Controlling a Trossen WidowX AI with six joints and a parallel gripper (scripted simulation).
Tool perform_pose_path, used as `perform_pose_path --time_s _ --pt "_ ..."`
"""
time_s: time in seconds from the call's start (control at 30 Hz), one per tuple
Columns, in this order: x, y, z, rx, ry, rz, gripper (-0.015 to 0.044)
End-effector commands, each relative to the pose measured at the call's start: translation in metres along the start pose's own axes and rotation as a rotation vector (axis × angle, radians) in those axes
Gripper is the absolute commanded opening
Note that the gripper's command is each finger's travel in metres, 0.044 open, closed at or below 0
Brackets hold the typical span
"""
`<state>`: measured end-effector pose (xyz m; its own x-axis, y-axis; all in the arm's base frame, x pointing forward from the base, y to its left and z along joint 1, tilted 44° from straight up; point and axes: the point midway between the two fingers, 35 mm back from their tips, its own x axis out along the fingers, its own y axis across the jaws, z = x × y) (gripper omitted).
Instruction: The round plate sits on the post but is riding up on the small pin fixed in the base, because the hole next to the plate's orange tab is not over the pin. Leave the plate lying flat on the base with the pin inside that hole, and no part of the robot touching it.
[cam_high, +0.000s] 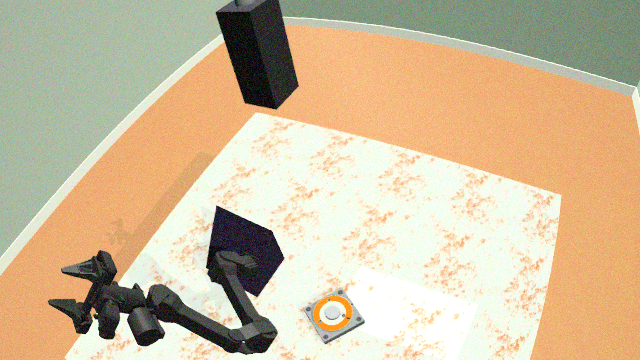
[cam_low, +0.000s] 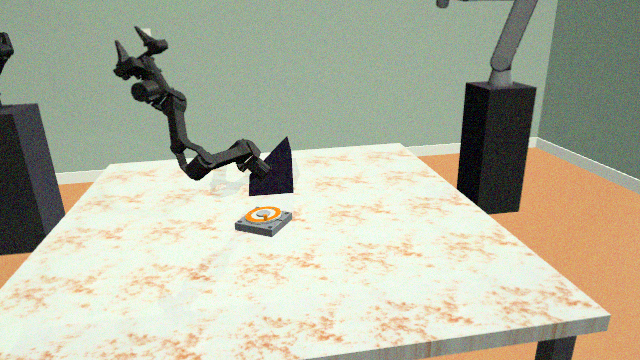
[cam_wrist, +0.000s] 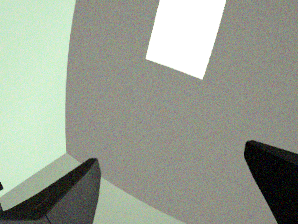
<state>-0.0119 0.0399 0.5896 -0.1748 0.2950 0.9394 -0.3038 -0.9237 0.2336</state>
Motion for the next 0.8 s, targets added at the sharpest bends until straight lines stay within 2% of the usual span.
perform_pose_path --time_s 0.0,0.1,0.23,0.33,0.47,0.6,0.77 --pt "0.001 0.000 -0.003 -0.009 0.008 -0.004 0.0374" --pt "0.011 -0.012 -0.044 -0.133 0.120 -0.071 0.0295" --pt "0.018 -0.056 -0.105 -0.339 0.300 -0.225 0.0190" --pt "0.018 -0.077 -0.120 -0.405 0.353 -0.288 0.0111" --pt "0.008 -0.144 -0.147 -0.573 0.482 -0.485 0.0006" --pt "-0.006 -0.192 -0.153 -0.668 0.560 -0.632 0.0000" --pt "-0.053 -0.289 -0.137 -0.827 0.691 -0.979 0.0000"
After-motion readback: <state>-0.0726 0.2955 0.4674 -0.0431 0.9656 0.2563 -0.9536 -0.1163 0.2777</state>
